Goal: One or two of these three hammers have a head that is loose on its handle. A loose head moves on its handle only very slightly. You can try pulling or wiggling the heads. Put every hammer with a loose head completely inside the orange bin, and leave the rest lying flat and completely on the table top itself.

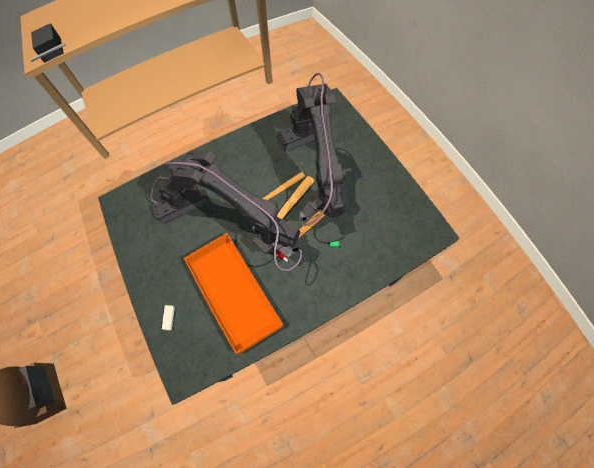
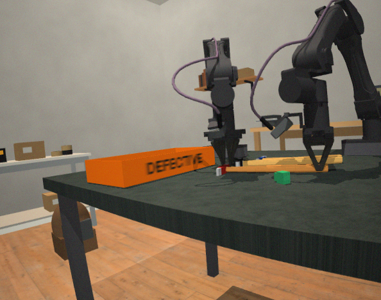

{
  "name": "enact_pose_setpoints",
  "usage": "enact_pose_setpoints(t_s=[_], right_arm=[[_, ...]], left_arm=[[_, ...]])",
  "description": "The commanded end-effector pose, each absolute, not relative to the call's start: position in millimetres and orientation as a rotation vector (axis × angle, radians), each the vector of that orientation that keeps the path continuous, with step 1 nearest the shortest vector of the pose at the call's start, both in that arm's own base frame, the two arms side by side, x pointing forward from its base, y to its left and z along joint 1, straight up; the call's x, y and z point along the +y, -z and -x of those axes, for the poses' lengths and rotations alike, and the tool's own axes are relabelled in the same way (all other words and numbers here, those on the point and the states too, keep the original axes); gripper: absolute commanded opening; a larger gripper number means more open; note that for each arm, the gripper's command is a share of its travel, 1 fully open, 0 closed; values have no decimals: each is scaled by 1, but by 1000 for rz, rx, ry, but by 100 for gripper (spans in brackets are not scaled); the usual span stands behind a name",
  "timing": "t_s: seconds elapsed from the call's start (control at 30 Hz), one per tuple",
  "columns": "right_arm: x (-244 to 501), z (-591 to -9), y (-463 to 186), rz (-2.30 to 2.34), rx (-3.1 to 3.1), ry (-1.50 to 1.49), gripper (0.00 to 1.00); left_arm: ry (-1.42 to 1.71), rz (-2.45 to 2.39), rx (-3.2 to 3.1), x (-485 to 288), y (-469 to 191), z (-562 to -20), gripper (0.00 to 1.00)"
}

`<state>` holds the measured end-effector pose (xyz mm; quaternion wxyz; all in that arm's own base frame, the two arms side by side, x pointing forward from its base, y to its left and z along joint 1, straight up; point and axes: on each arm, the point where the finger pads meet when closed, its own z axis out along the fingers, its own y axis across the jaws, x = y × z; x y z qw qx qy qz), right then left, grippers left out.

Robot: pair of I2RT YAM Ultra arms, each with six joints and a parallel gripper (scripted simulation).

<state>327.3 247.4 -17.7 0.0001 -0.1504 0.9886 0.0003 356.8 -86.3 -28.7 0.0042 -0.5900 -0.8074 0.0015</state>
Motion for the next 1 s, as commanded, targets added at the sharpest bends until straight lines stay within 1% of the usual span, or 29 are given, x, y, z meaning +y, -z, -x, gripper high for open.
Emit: enact_pose_setpoints(t_s=[0.0,0.27,0.43,0.73,0.83,0.97], right_arm=[[210,-329,16,431,3122,185,12],[209,-332,16,421,3111,193,12],[212,-341,14,466,3086,-14,12],[210,-338,14,468,3098,-6,12],[217,-338,15,470,3097,-20,12],[228,-335,15,482,3097,-66,12]], left_arm=[[53,1766,-2481,-59,29,-342,21],[69,1742,-2462,-52,30,-338,21],[74,1740,-2448,-52,31,-335,21],[74,1740,-2448,-52,31,-335,21],[82,1746,-2459,-53,29,-340,21],[37,1831,-2513,-74,22,-354,21]])
